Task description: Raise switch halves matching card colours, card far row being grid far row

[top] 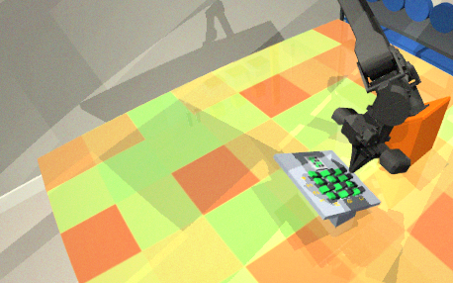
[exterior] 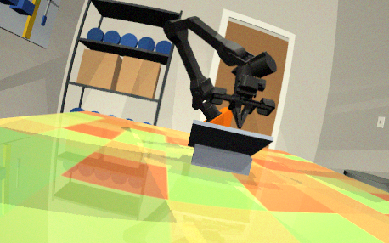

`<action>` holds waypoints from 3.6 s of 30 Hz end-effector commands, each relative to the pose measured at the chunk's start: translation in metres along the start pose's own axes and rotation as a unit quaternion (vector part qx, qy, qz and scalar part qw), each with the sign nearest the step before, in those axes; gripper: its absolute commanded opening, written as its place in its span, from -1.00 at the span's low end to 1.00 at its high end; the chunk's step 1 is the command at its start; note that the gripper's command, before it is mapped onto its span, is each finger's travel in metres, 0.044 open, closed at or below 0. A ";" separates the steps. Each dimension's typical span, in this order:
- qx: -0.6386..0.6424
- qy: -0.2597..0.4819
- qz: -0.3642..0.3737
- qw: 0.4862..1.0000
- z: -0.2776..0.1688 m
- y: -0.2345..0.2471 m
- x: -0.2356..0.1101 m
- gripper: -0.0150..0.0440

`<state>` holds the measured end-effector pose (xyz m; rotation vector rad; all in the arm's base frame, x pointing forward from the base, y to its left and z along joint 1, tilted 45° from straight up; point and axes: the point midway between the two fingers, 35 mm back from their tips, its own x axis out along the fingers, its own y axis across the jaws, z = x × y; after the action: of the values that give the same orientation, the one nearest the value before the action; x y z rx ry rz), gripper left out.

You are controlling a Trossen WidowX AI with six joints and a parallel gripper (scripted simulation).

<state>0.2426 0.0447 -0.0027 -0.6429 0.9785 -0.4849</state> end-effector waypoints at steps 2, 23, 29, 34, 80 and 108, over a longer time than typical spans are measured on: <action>-0.004 -0.003 -0.003 1.000 -0.002 -0.001 0.008 -0.49; -0.004 -0.003 -0.003 1.000 -0.003 -0.002 0.032 -0.49; -0.004 -0.003 -0.003 1.000 -0.003 -0.002 0.032 -0.49; -0.004 -0.003 -0.003 1.000 -0.003 -0.002 0.032 -0.49; -0.004 -0.004 -0.004 1.000 -0.003 -0.002 0.036 -0.49; -0.004 0.010 -0.002 1.000 -0.001 0.000 -0.028 -0.49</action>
<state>0.2315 0.0586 0.0073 -0.6581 0.9993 -0.4863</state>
